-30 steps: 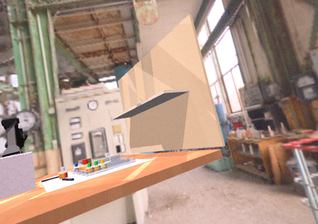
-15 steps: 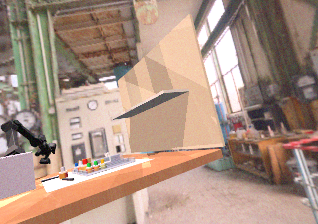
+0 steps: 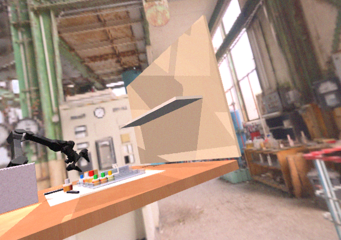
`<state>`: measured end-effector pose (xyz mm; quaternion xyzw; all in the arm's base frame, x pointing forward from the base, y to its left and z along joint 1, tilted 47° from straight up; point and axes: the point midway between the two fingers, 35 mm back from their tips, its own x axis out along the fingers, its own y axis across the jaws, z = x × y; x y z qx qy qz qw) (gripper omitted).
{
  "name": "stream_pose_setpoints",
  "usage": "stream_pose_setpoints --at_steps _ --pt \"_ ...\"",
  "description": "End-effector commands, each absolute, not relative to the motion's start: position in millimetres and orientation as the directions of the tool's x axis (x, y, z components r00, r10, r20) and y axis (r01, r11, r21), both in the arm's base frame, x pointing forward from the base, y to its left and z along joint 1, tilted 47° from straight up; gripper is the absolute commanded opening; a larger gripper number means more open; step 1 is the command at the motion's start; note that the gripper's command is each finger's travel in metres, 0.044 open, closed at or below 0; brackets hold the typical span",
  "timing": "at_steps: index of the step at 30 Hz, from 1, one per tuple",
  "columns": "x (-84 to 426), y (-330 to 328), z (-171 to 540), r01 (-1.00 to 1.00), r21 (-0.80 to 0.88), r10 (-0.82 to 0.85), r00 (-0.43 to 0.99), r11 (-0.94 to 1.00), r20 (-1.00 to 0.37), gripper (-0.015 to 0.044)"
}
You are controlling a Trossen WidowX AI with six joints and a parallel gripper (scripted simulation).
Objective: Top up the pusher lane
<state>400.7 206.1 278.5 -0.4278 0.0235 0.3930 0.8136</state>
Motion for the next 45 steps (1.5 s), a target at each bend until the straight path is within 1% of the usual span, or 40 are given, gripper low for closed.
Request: stream_pose_setpoints --at_steps 1,5,10,13,19,21,24,27,29,31,37,41,45 --pt "415.1 158.1 232.3 -0.722 -0.576 0.536 0.682 0.383 -0.498 0.0440" --pt "420.2 104.4 184.4 -0.760 -0.452 0.452 0.645 0.467 -0.616 0.0440" --pt "409.8 40.8 131.1 -0.758 -0.283 0.376 0.565 0.587 -0.734 0.0440" --pt "399.5 19.6 109.4 -0.746 -0.199 0.364 0.517 0.635 -0.775 0.0440" --pt "353.8 -26.2 52.4 -0.640 0.089 0.390 0.347 0.763 -0.853 0.0440" --pt "329.7 -40.3 32.5 -0.550 0.226 0.429 0.274 0.804 -0.861 0.0440" --pt "288.6 -55.7 8.2 -0.356 0.435 0.516 0.176 0.827 -0.838 0.0440" --pt "248.9 -62.1 -6.0 -0.125 0.610 0.622 0.118 0.783 -0.774 0.0440" --pt "226.8 -62.5 -9.9 0.024 0.694 0.689 0.105 0.719 -0.717 0.0440" --pt "217.8 -61.8 -10.5 0.078 0.720 0.712 0.105 0.690 -0.694 0.0440" --pt "217.8 -61.8 -10.5 0.078 0.720 0.712 0.105 0.690 -0.694 0.0440" --pt "221.2 -36.7 -34.4 0.077 0.721 0.713 0.106 0.689 -0.693 0.0440" --pt "221.3 -34.4 -36.3 0.077 0.721 0.714 0.106 0.688 -0.692 0.0440"
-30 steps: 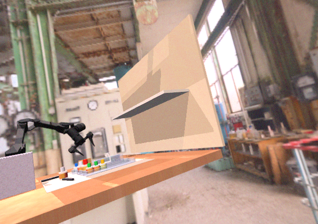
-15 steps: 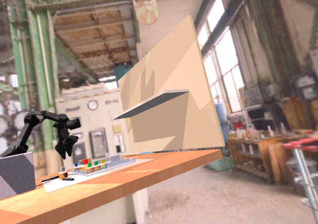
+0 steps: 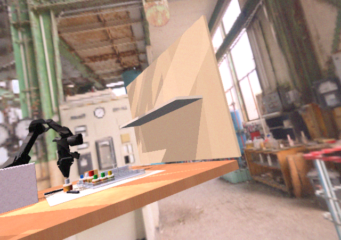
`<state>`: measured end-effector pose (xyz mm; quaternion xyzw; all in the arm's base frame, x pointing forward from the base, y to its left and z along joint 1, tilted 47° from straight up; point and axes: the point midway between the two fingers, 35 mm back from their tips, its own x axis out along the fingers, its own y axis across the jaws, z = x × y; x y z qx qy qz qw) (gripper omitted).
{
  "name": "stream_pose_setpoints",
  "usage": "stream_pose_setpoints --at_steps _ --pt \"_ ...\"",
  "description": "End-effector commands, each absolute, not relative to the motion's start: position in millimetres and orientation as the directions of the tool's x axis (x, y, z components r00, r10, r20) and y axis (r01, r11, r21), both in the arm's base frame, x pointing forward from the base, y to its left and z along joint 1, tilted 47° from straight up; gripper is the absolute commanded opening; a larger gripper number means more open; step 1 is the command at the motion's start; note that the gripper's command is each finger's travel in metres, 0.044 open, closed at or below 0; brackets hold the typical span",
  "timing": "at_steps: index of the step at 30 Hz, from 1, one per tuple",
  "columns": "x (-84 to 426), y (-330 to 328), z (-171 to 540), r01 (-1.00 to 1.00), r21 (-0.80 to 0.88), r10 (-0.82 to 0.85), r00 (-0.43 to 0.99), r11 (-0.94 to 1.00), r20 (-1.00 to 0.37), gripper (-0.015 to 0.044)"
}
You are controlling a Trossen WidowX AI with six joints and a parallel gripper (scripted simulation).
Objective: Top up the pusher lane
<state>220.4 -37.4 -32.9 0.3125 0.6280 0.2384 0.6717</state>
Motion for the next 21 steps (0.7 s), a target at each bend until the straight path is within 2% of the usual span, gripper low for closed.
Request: stream_pose_setpoints --at_steps 1,21 --pt "220.6 -34.3 -36.2 0.077 0.721 0.714 0.106 0.688 -0.692 0.0440" --pt "223.9 -9.9 -59.6 0.077 0.722 0.714 0.106 0.688 -0.692 0.0440"
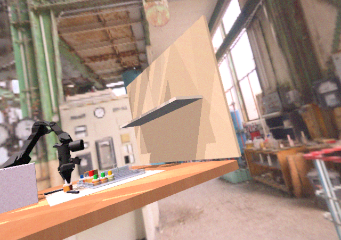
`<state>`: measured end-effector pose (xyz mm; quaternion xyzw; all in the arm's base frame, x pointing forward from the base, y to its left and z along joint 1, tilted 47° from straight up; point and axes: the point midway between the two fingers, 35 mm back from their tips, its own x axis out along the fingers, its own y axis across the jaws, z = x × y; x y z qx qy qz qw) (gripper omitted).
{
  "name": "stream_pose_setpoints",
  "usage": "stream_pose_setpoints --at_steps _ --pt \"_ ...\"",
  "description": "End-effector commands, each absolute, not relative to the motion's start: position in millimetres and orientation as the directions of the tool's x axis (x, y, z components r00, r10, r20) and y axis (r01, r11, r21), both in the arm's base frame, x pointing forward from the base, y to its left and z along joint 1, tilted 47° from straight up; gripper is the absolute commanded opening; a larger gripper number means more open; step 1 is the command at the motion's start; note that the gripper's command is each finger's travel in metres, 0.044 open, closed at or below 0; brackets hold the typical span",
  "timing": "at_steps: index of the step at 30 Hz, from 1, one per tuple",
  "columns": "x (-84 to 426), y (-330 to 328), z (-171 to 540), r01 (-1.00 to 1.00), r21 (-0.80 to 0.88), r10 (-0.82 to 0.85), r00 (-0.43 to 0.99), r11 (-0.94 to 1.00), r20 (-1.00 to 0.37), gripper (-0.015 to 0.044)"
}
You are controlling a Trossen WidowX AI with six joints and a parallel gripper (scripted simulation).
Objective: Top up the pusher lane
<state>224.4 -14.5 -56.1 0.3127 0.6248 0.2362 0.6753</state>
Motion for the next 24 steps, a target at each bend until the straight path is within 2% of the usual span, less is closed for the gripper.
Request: stream_pose_setpoints --at_steps 1,11,20,24 --pt "224.1 -8.8 -60.7 0.077 0.722 0.714 0.106 0.688 -0.692 0.0440" --pt "224.8 1.3 -69.5 0.077 0.723 0.716 0.106 0.686 -0.690 0.0440" --pt "224.8 1.3 -69.5 0.077 0.723 0.716 0.106 0.686 -0.690 0.0204" --pt "224.8 1.3 -69.5 0.077 0.723 0.716 0.106 0.686 -0.690 0.0177"
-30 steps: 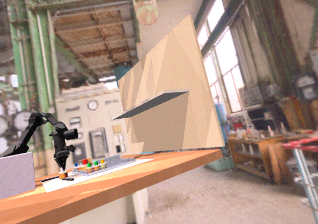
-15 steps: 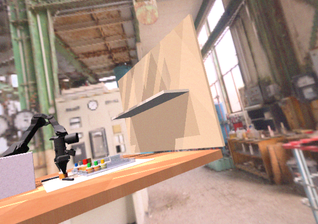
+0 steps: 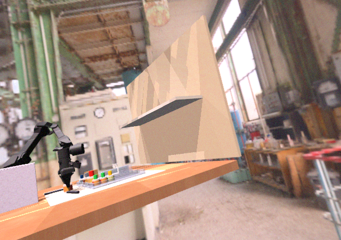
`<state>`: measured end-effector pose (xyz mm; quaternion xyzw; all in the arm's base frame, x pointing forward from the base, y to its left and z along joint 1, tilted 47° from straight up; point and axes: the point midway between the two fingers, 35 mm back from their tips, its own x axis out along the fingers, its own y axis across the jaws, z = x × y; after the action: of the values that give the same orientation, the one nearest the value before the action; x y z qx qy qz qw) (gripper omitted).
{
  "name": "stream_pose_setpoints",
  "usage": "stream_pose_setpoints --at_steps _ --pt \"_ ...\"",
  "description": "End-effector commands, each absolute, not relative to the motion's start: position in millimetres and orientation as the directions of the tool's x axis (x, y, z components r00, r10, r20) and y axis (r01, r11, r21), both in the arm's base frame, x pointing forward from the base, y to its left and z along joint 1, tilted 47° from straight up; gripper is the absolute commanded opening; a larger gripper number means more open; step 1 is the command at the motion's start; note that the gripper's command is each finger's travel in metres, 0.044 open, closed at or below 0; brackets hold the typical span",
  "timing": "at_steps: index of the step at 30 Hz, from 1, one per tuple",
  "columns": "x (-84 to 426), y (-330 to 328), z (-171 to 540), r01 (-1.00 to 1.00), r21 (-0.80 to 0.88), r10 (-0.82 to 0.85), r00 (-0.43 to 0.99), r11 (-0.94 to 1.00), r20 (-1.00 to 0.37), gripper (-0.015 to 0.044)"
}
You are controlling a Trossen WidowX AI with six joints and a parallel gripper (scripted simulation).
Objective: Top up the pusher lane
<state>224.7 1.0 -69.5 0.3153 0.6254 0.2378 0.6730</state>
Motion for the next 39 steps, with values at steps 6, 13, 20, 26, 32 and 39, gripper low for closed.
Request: stream_pose_setpoints --at_steps 6,13,20,26,32,39 --pt "225.1 -2.0 -67.2 0.078 0.722 0.714 0.107 0.688 -0.692 0.0078" --pt "223.2 -35.1 -40.7 0.082 0.714 0.705 0.110 0.696 -0.700 0.0000" --pt "212.9 -65.3 -8.1 0.080 0.716 0.708 0.106 0.693 -0.698 0.0000" --pt "208.1 -74.5 4.5 0.078 0.719 0.712 0.104 0.691 -0.695 0.0000" --pt "227.1 -62.3 0.3 0.059 0.710 0.704 0.092 0.702 -0.704 0.0000" --pt "254.7 -42.9 -4.5 0.045 0.711 0.705 0.100 0.702 -0.702 0.0000"
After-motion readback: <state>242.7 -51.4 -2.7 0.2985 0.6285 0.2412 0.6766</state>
